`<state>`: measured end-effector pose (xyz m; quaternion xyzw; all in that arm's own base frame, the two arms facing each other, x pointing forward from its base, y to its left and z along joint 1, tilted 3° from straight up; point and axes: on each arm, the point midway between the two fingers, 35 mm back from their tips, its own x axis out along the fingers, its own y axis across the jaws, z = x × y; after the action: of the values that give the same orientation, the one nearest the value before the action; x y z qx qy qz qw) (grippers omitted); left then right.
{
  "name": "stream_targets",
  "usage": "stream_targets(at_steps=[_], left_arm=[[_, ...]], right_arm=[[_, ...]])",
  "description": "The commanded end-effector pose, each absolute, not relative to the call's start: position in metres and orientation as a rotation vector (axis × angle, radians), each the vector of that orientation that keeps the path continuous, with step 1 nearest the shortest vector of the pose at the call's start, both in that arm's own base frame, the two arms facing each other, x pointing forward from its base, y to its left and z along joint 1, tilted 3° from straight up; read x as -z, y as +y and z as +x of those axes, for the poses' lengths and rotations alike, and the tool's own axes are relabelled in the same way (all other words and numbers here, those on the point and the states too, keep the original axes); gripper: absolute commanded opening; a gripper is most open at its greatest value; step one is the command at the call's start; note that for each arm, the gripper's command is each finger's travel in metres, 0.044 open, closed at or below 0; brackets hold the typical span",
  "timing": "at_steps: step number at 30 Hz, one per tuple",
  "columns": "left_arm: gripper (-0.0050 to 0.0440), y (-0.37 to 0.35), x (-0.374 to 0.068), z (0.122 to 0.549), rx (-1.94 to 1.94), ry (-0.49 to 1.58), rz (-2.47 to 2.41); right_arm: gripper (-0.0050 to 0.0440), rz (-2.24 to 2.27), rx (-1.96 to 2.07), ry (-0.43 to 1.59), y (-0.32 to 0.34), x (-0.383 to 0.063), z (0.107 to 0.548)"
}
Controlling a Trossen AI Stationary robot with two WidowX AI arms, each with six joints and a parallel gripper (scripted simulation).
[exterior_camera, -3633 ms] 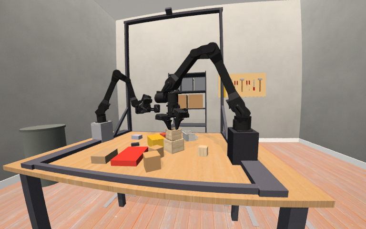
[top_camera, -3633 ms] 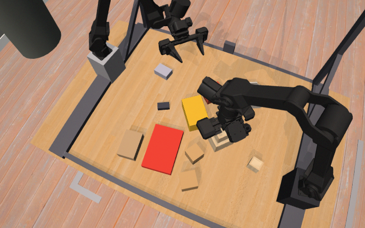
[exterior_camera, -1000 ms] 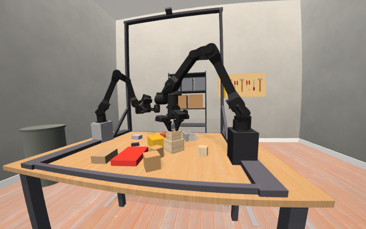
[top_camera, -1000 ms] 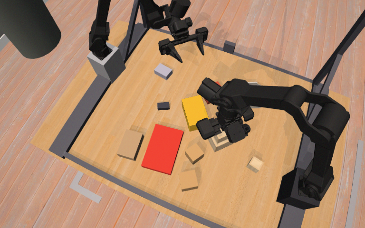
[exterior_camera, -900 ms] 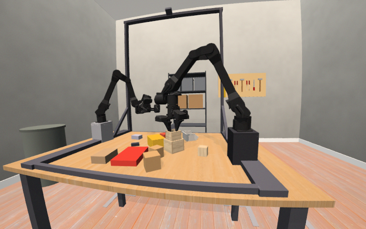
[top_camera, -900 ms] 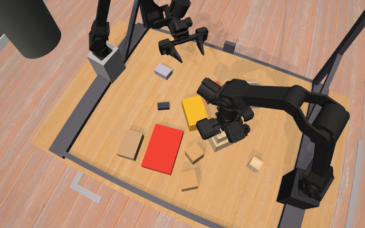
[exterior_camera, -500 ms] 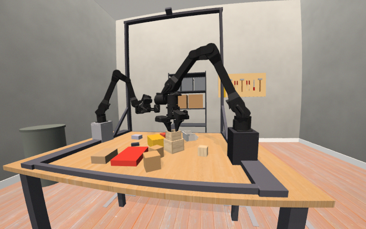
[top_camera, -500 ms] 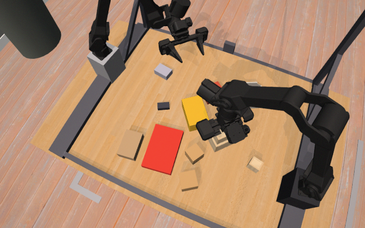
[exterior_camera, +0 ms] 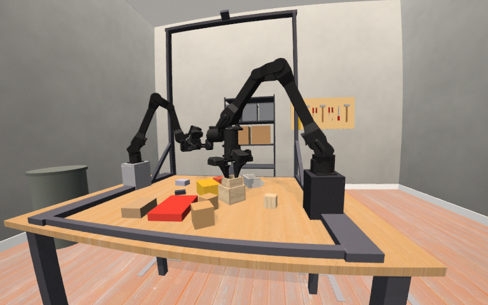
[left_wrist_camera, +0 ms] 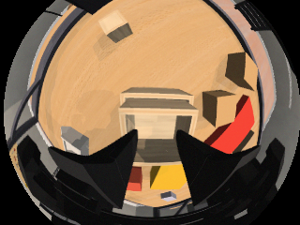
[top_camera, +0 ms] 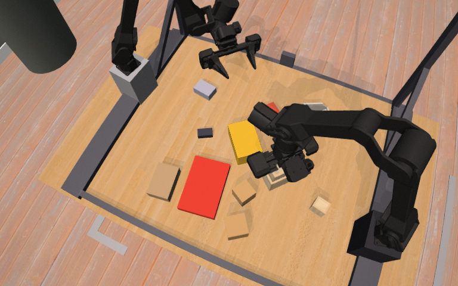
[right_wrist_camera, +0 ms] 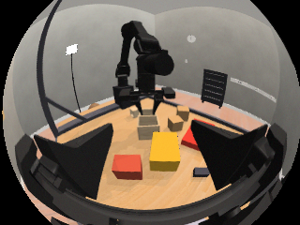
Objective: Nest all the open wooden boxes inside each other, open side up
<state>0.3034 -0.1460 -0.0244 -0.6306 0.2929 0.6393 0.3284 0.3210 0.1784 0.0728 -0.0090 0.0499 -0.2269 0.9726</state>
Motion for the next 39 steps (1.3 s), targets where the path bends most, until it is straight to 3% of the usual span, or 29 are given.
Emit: stream_targets(at_steps=[1,39], left_arm=[[0.0262,-0.145,0.029,0.304,-1.671,0.767,-1.65],[0.0262,-0.143,0.063,0.304,-1.672,0.766,-1.649]], right_arm=[[0.04,-0.013,0.458,0.096,0.179,-0.076,0.321],[0.04,-0.013,0.458,0.096,0.179,-0.076,0.321]])
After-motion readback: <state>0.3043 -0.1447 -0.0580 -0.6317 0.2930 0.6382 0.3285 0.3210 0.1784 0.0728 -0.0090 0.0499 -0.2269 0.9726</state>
